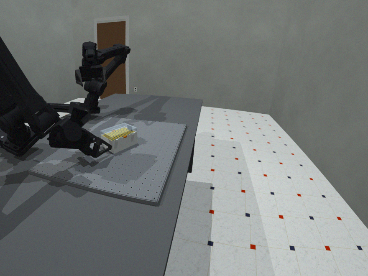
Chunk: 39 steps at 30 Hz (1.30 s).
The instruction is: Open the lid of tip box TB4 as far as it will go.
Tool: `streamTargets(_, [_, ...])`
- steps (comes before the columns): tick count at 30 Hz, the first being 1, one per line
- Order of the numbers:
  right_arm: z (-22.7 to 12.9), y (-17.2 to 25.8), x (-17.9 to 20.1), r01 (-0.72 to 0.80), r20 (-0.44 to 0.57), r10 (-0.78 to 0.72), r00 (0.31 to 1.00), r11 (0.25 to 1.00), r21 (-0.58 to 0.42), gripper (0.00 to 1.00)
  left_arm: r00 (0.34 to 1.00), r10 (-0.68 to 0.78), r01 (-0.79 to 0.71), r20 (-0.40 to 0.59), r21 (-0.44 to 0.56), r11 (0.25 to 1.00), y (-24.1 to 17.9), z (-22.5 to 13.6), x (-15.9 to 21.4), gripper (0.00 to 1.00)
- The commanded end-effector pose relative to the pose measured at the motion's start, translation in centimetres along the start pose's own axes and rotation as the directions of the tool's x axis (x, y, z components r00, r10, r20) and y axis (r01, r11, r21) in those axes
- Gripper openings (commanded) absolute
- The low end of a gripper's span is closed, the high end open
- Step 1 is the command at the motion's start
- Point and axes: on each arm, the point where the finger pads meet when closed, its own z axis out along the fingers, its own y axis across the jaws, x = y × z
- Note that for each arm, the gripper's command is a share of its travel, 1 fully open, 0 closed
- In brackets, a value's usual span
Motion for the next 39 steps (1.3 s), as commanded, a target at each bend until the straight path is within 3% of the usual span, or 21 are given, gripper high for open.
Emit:
streamTargets(1, [1.1, -1.6, -1.1, 0.015, 0.023, -0.016, 1.000, 1.000, 0.020, 1.00, 0.996, -0.063, 0.064, 0.059, -0.007, 0.998, 0.8, -0.4, -4.5, 1.00])
streamTargets(28, [3.1, -1.6, -0.7, 0.006, 0.020, -0.006, 1.000, 1.000, 0.024, 0.98, 0.998, -0.041, 0.041, 0.045, -0.001, 0.999, 0.4, -0.3, -3.1, 1.00])
streamTargets(32, [1.4, -4.2, -0.5, -0.056, 0.012, 0.055, 0.998, 0.993, 0.101, 1.00, 0.998, -0.041, 0.041, 0.045, -0.001, 0.999, 0.4, -0.3, -3.1, 1.00])
streamTargets(39, [-2.0, -8.2, -1.4, 0.084, -0.006, -0.085, 0.996, 0.981, 0.177, 1.00, 0.998, -0.041, 0.041, 0.045, -0.001, 0.999, 0.4, -0.3, -3.1, 1.00])
